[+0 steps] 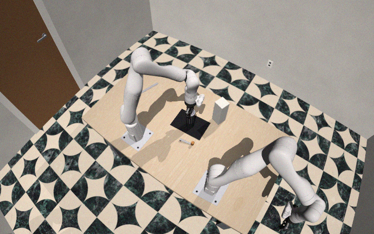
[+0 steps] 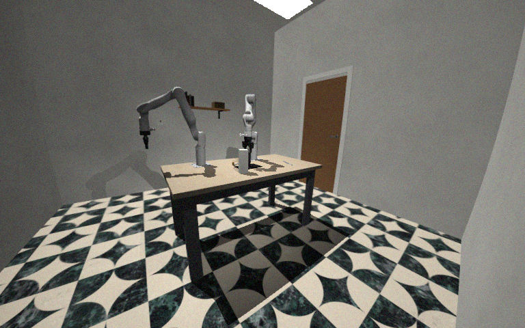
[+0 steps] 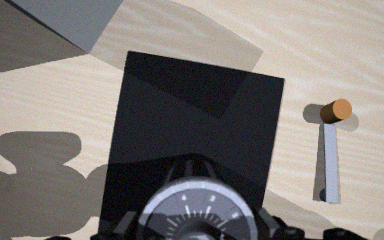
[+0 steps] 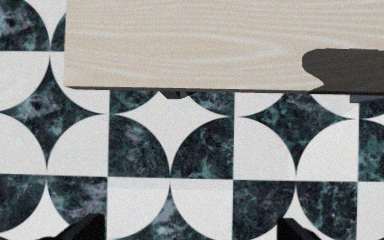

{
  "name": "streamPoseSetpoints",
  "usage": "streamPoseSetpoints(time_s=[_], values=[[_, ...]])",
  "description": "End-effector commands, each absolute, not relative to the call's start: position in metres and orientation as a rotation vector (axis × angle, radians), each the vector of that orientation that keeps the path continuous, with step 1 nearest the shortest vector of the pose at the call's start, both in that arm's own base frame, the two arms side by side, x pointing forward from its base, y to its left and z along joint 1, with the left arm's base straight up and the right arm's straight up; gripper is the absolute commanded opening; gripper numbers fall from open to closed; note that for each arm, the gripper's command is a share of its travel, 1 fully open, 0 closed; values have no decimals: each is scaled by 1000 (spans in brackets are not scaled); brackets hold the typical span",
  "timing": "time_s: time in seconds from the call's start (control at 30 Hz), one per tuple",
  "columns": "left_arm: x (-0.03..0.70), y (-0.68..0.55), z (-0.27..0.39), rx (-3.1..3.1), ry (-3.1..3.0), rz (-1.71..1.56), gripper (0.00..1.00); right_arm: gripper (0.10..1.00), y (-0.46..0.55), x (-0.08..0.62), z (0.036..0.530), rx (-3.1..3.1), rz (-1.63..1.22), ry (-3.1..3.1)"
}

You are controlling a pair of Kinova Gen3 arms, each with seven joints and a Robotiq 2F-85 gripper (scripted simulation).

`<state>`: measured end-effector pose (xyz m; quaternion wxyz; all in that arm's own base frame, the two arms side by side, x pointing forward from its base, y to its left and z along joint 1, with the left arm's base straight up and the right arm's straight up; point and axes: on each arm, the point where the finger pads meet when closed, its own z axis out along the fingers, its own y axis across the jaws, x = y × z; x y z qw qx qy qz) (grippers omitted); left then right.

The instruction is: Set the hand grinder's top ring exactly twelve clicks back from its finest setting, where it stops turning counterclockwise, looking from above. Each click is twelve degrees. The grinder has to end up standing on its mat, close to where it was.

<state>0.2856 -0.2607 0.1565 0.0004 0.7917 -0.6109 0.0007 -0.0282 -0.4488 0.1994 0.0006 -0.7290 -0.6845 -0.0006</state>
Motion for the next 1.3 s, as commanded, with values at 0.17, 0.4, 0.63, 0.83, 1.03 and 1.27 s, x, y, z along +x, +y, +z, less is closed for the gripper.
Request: streamPoseSetpoints(time_s=[0.17, 0.4, 0.63, 0.83, 1.03, 1.27], values=[[286, -261, 157, 2557, -1824, 3, 661, 1000, -449, -28, 200, -2290, 0, -2150], [286, -261, 157, 2604, -1757, 3, 661, 1000, -449, -28, 200, -2290, 0, -2150], [286, -261, 157, 2676, -1644, 3, 661, 1000, -449, -28, 200, -2290, 0, -2150], [286, -261, 157, 2729, -1555, 3, 661, 1000, -449, -28, 200, -2290, 0, -2150], [286, -261, 157, 2759, -1502, 3, 661, 1000, -449, -28, 200, -2290, 0, -2150], [286, -261, 157, 2771, -1479, 3, 1000, 1000, -449, -28, 200, -2290, 0, -2150]])
